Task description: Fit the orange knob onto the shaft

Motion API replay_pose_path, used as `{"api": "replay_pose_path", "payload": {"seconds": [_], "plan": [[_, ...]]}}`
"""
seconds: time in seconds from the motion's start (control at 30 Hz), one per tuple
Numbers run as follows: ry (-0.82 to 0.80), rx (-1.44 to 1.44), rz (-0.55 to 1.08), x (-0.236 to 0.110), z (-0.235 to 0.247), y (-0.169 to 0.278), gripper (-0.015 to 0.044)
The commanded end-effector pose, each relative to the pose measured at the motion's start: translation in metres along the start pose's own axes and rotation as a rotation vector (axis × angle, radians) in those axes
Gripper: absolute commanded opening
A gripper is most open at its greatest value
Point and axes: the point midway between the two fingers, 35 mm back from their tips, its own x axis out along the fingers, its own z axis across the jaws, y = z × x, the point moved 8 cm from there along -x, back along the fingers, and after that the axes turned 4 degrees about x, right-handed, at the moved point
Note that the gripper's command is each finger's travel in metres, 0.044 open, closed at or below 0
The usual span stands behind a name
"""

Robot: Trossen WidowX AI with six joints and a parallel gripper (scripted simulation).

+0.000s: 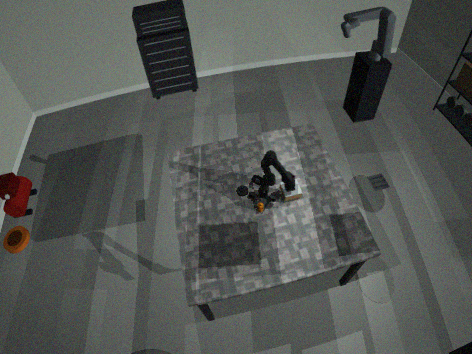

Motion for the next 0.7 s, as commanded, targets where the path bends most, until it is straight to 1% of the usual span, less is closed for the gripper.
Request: {"api": "replay_pose_path", "payload": {"seconds": [0.0, 0.1, 0.37, 0.67], "plan": [[-0.001, 0.006, -0.001, 0.0, 0.0, 0.0, 0.0365], [-0.001, 0.006, -0.001, 0.0, 0.0, 0.0, 0.044], [-0.001, 0.005, -0.001, -0.001, -0.001, -0.004, 0.044], [0.0, -0.001, 0.0, -0.012, -0.003, -0.057, 0.044]]}}
